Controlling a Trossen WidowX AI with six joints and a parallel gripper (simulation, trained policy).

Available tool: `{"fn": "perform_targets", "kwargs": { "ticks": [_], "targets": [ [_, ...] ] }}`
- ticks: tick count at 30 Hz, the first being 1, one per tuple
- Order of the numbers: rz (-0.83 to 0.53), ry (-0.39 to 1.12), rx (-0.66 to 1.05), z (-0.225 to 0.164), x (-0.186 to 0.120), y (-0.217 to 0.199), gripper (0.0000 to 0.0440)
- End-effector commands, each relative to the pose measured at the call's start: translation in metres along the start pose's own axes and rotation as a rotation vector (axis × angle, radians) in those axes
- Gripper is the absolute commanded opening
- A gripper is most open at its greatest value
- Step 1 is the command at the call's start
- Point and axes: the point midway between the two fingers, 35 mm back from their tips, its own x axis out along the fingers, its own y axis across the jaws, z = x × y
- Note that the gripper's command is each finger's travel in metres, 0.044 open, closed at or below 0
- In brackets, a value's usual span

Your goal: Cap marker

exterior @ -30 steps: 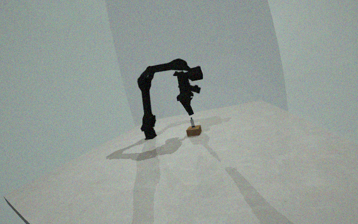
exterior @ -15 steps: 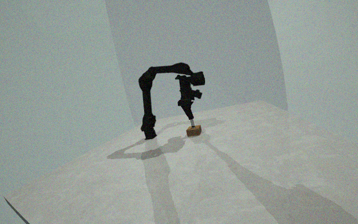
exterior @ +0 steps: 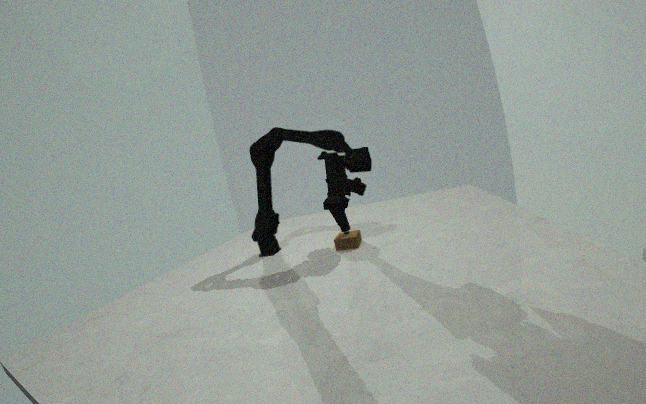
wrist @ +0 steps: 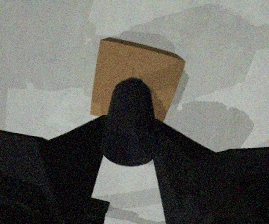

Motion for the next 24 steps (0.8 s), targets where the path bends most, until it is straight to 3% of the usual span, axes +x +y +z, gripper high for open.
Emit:
{"fn": "perform_targets", "kwargs": {
  "ticks": [1, 18, 24],
  "targets": [
    [0.006, 0.046, -0.013, -0.006, 0.017, 0.0, 0.0079],
    [0.025, 0.074, -0.023, -0.015, 0.021, 0.003, 0.0175],
    [0.038, 0.069, -0.03, -0.021, 0.017, 0.006, 0.0314]
  ]
}}
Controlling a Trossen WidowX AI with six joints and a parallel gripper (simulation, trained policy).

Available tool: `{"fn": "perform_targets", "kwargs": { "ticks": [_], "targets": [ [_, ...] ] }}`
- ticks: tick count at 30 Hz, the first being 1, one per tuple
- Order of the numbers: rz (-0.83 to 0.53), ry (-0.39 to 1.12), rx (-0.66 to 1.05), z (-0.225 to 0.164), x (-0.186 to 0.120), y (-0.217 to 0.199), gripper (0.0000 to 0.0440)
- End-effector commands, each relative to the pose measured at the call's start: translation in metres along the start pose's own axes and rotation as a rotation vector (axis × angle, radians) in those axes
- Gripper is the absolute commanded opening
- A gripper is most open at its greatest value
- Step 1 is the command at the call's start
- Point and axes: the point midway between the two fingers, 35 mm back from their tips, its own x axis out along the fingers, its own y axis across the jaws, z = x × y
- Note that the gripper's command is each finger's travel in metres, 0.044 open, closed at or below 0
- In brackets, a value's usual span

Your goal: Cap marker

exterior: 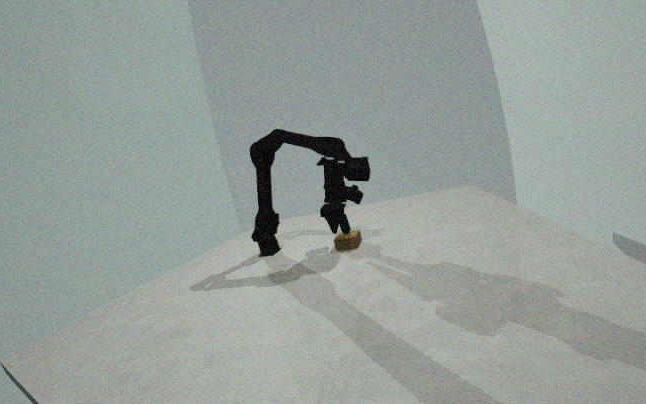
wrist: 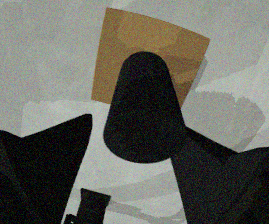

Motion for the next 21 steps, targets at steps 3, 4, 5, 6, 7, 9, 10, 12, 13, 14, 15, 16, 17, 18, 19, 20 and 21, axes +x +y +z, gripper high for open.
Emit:
{"fn": "perform_targets", "kwargs": {
  "ticks": [3, 4, 5, 6, 7, 9, 10, 12, 13, 14, 15, 16, 17, 18, 19, 20, 21],
  "targets": [
    [0.01, -0.008, -0.014, -0.007, -0.001, 0.003, 0.0391],
    [0.01, -0.014, -0.016, -0.007, -0.001, 0.003, 0.0415],
    [0.009, -0.021, -0.017, -0.007, -0.002, 0.003, 0.044],
    [0.008, -0.03, -0.017, -0.006, -0.003, 0.003, 0.044],
    [0.007, -0.04, -0.017, -0.006, -0.005, 0.003, 0.044],
    [0.005, -0.063, -0.017, -0.004, -0.009, 0.004, 0.044],
    [0.004, -0.074, -0.016, -0.003, -0.012, 0.004, 0.044],
    [0.0, -0.097, -0.016, -0.002, -0.02, 0.004, 0.044],
    [-0.001, -0.108, -0.016, -0.002, -0.025, 0.004, 0.044],
    [-0.003, -0.118, -0.017, -0.001, -0.029, 0.004, 0.044],
    [-0.005, -0.125, -0.018, -0.001, -0.031, 0.004, 0.044],
    [-0.006, -0.133, -0.019, -0.001, -0.034, 0.004, 0.044],
    [-0.008, -0.14, -0.021, -0.001, -0.037, 0.004, 0.044],
    [-0.009, -0.147, -0.022, -0.001, -0.039, 0.003, 0.044],
    [-0.011, -0.154, -0.025, -0.002, -0.041, 0.003, 0.044],
    [-0.012, -0.16, -0.027, -0.002, -0.043, 0.003, 0.044],
    [-0.013, -0.166, -0.03, -0.002, -0.046, 0.003, 0.044]
  ]
}}
